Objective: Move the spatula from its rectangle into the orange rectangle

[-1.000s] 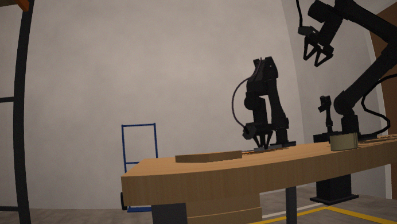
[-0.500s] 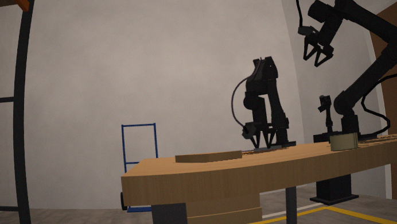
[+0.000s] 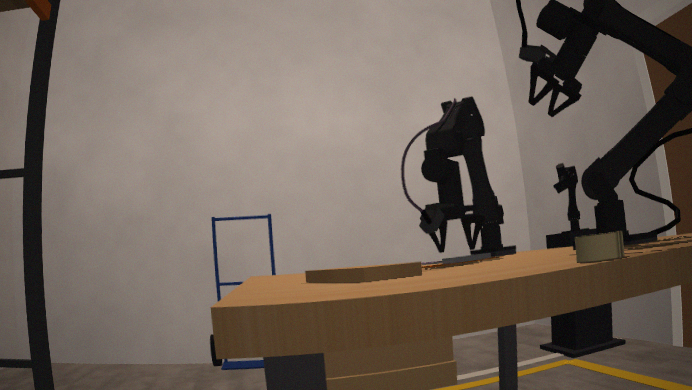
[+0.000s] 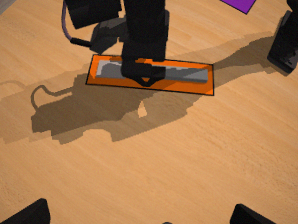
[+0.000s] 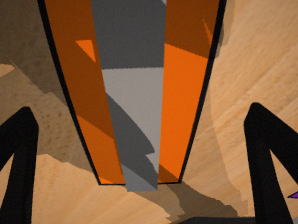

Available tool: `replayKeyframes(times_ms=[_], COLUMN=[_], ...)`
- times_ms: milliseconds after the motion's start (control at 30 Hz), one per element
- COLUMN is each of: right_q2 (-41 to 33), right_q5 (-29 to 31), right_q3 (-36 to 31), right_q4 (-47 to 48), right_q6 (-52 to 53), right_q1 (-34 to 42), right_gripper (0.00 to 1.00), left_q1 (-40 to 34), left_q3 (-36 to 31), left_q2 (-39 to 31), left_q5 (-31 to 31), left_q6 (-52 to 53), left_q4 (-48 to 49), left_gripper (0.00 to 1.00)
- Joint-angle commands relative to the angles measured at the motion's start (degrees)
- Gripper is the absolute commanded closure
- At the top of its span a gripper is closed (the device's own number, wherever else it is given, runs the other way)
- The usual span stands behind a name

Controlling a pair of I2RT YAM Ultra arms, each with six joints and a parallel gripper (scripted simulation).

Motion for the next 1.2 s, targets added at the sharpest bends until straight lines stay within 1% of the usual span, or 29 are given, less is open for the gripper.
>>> replayKeyframes(times_ms=[0, 133, 233, 333, 467, 1167], right_q2=[-3.4, -4.69, -4.67, -5.02, -5.18, -4.69], right_q5=[-0.15, -0.16, -0.17, -0.16, -0.18, -0.04], right_q3=[4.01, 7.3, 6.62, 3.85, 2.76, 3.35], right_q4=[-3.99, -8.49, -7.83, -6.15, -4.52, -5.21], right_q6=[-0.09, 0.15, 0.39, 0.77, 0.79, 0.48], right_q1=[-0.11, 0.11, 0.32, 0.71, 0.82, 0.47], right_gripper=[0.0, 0.0, 0.0, 0.0, 0.0, 0.0], left_q1=[0.6, 0.6, 0.6, 0.6, 0.6, 0.6], left_q3=[0.79, 0.79, 0.79, 0.79, 0.79, 0.79], left_q2=[0.35, 0.35, 0.35, 0.35, 0.35, 0.35], left_q5=[0.77, 0.77, 0.77, 0.77, 0.77, 0.77], left_q6=[0.31, 0.31, 0.31, 0.31, 0.31, 0.31], left_q4=[-0.35, -0.35, -0.35, -0.35, -0.35, -0.35], left_gripper=[0.0, 0.0, 0.0, 0.0, 0.0, 0.0])
